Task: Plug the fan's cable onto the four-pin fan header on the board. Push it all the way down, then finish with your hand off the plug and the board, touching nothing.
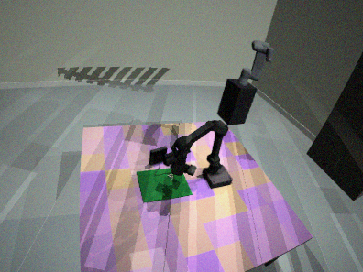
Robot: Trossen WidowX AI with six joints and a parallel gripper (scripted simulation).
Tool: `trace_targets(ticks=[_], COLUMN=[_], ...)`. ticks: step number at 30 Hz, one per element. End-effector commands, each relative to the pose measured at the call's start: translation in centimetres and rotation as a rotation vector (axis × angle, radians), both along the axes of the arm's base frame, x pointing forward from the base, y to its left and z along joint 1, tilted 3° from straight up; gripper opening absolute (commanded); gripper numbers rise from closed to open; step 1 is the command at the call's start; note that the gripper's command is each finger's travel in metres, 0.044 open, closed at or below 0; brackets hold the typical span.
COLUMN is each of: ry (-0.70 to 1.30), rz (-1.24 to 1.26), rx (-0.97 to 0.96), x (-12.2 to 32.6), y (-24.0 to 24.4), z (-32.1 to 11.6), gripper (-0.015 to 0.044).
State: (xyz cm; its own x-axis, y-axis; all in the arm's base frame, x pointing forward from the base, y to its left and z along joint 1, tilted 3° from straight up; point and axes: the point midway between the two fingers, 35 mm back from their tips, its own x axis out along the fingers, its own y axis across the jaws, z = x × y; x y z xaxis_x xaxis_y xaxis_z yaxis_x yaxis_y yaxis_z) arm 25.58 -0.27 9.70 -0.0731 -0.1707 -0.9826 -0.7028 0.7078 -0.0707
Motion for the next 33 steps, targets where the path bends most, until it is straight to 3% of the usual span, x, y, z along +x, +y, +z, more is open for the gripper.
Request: trace_targets(ticks=[1, 33], ry=[-0.022, -0.197], rz=[-0.060, -0.574], rx=[0.017, 0.112], x=[-0.4, -5.4], y=[-1.1, -10.4], z=[0.1, 0.3], gripper=[0.0000, 0.0000])
